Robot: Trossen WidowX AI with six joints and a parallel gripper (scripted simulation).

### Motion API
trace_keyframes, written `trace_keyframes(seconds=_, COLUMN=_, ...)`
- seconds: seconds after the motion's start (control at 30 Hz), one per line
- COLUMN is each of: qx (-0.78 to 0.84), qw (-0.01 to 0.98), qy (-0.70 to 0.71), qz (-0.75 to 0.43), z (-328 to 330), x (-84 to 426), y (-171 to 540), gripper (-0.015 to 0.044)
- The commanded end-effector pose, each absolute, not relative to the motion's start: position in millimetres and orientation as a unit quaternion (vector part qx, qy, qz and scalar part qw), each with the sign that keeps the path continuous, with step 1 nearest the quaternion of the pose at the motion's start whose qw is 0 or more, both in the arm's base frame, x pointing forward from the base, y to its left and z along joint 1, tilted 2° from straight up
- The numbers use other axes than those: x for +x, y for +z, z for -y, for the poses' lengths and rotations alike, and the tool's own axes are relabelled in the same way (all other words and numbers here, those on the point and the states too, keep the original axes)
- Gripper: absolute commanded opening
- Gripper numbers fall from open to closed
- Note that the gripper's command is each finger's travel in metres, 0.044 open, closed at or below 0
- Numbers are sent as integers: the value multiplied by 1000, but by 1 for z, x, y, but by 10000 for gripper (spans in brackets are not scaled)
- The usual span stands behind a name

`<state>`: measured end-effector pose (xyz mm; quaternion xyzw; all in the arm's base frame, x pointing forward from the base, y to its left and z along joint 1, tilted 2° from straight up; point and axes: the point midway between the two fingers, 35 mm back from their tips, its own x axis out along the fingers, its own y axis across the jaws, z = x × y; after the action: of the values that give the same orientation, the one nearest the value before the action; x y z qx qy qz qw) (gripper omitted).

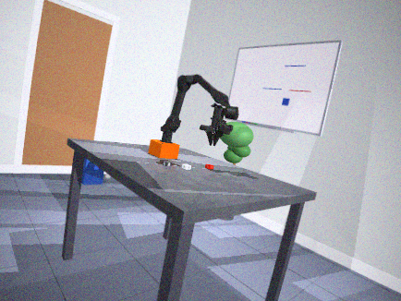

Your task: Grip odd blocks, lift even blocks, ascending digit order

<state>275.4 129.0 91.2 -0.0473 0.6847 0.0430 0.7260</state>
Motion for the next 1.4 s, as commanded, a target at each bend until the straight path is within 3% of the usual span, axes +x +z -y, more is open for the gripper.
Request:
trace_keyframes(seconds=0.0, qx=-46, qw=726, qy=24, qz=-686, z=-88, x=286, y=91, gripper=120)
trace_keyframes(seconds=0.3, qx=-50, qw=726, qy=32, qz=-685, z=26, x=302, y=94, gripper=120)
trace_keyframes(seconds=0.4, qx=-51, qw=726, qy=33, qz=-685, z=34, x=302, y=95, gripper=120)
trace_keyframes(seconds=0.6, qx=-51, qw=726, qy=33, qz=-685, z=36, x=306, y=17, gripper=278)
trace_keyframes(seconds=0.77, qx=-51, qw=726, qy=33, qz=-685, z=36, x=306, y=14, gripper=400)
trace_keyframes(seconds=1.37, qx=-51, qw=726, qy=33, qz=-685, z=37, x=308, y=-11, gripper=400)
